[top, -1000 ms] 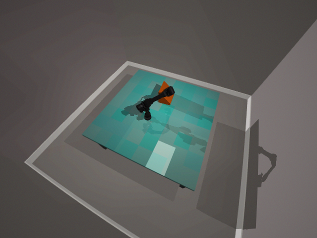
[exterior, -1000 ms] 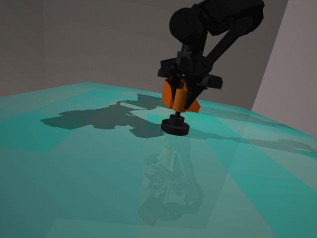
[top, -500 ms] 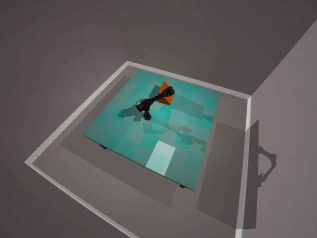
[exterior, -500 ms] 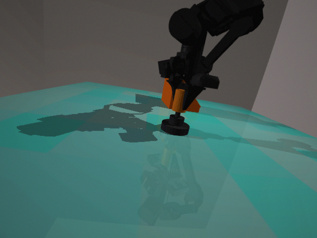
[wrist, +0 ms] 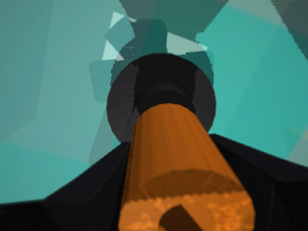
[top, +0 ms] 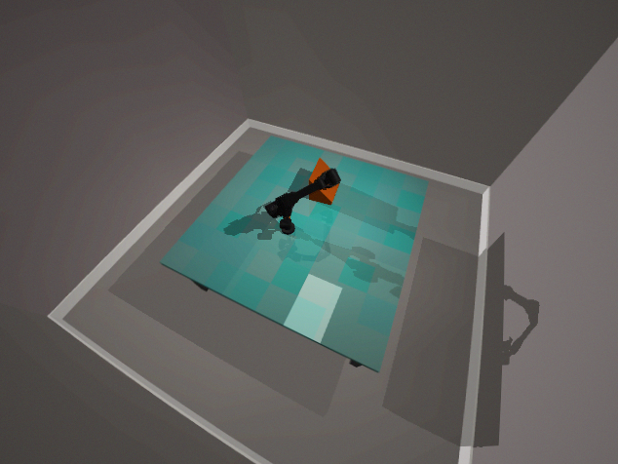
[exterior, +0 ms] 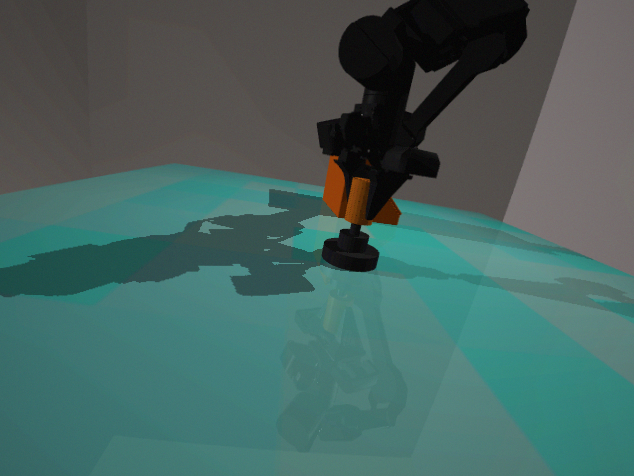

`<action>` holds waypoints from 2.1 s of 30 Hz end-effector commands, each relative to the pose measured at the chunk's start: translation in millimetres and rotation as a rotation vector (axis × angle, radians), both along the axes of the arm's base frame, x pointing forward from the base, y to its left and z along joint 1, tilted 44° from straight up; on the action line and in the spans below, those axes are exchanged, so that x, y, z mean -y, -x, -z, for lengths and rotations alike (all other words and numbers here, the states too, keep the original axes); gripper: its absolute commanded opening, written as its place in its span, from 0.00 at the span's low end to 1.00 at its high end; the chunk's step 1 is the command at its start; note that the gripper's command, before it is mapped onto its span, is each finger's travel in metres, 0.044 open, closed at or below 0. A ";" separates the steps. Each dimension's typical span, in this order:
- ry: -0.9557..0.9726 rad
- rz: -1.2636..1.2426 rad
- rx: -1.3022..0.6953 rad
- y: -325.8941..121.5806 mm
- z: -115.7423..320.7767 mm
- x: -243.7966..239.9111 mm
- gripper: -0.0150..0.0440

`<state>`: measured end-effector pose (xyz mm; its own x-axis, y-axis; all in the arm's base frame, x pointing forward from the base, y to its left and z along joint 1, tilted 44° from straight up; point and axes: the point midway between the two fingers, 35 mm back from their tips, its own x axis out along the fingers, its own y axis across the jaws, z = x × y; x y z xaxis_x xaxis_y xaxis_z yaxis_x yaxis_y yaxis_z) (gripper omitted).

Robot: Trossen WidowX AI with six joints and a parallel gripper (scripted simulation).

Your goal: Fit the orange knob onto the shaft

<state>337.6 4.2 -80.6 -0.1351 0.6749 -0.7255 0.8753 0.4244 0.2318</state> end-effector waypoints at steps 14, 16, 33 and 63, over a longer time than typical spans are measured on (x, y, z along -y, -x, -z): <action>0.026 0.156 -0.137 -0.3 1.4 0.7 0.25; 0.026 0.156 -0.137 -0.7 1.7 -0.1 0.25; 0.029 0.174 -0.154 -2.7 -2.7 1.5 0.25; 0.055 0.314 -0.284 -1.7 -3.2 1.2 0.25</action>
<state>338.1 4.1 -80.2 -0.1347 0.6748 -0.7256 0.9885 0.1421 -0.0513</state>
